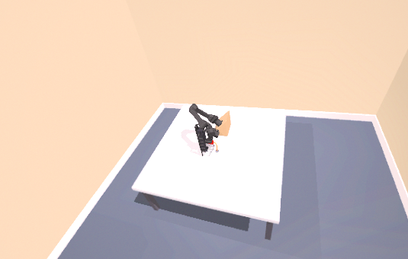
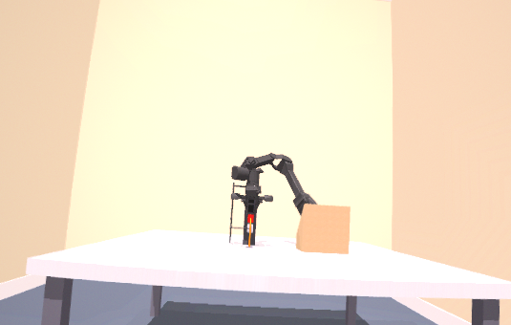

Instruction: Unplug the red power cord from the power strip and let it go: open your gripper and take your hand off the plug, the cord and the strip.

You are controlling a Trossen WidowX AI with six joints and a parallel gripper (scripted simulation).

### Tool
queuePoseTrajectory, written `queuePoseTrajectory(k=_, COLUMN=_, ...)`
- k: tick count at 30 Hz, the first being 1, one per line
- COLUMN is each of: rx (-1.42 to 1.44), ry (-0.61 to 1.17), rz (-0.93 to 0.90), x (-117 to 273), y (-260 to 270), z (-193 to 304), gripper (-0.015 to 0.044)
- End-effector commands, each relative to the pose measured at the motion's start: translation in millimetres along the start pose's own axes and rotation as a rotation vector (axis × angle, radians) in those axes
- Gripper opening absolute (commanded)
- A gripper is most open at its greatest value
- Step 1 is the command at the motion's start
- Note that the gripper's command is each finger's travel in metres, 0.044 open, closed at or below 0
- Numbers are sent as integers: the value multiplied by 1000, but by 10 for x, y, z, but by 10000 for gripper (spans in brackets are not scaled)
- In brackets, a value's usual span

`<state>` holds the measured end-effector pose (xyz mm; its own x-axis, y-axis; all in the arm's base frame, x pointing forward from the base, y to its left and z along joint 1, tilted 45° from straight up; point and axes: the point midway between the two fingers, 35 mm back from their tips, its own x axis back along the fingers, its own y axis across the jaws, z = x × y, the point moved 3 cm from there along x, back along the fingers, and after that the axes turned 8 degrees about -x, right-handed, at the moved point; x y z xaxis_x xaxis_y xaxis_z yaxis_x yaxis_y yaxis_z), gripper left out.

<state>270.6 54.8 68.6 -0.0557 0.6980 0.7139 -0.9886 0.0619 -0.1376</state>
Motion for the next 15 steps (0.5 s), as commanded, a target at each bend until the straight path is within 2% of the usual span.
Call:
queuePoseTrajectory(k=1, rx=-2, ry=0, rz=1, x=3, y=-2, z=0, gripper=2)
queuePoseTrajectory(k=15, rx=-1, ry=-2, rz=1, x=10, y=6, z=-185, gripper=0)
